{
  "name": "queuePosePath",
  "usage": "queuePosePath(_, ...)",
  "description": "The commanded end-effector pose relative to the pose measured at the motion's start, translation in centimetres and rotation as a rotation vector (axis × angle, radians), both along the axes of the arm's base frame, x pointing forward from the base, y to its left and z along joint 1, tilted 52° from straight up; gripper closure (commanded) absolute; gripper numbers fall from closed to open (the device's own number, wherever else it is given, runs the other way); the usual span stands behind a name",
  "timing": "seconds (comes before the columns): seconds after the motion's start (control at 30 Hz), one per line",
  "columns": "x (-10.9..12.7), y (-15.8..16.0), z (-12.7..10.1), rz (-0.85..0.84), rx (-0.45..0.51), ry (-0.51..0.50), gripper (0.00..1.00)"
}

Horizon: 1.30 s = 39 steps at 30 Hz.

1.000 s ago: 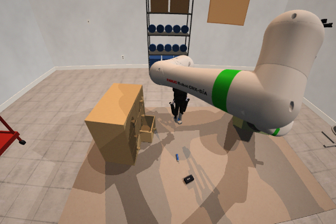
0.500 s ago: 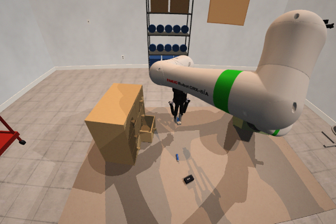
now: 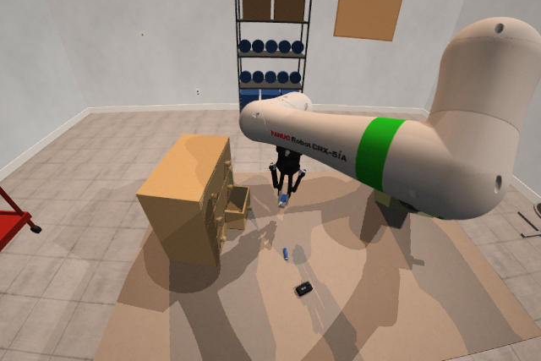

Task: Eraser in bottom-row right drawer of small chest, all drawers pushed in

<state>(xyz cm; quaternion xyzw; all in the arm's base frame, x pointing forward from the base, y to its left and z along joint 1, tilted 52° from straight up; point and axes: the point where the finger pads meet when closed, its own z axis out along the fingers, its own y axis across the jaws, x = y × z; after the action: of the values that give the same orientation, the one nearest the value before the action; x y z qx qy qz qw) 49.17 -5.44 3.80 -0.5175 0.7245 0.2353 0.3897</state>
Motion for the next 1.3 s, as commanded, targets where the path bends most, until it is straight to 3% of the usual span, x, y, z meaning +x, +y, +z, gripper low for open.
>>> queuePosePath(0.0,0.4,1.2,1.7,-0.163,0.077,0.213,0.89)
queuePosePath(0.13,0.4,1.6,2.1,-0.214,0.107,0.272,0.89)
queuePosePath(0.17,0.5,1.7,2.3,-0.287,0.150,0.360,0.89)
queuePosePath(0.63,0.5,2.2,3.2,-0.629,0.335,0.786,0.89)
queuePosePath(0.7,0.5,2.2,3.2,-0.629,0.335,0.786,0.89)
queuePosePath(0.73,0.5,2.1,3.3,-0.702,0.367,0.882,0.89)
queuePosePath(0.9,-0.1,0.7,4.5,-0.814,0.402,1.039,0.89)
queuePosePath(1.27,-0.7,-0.9,5.9,-0.818,0.403,1.045,0.89)
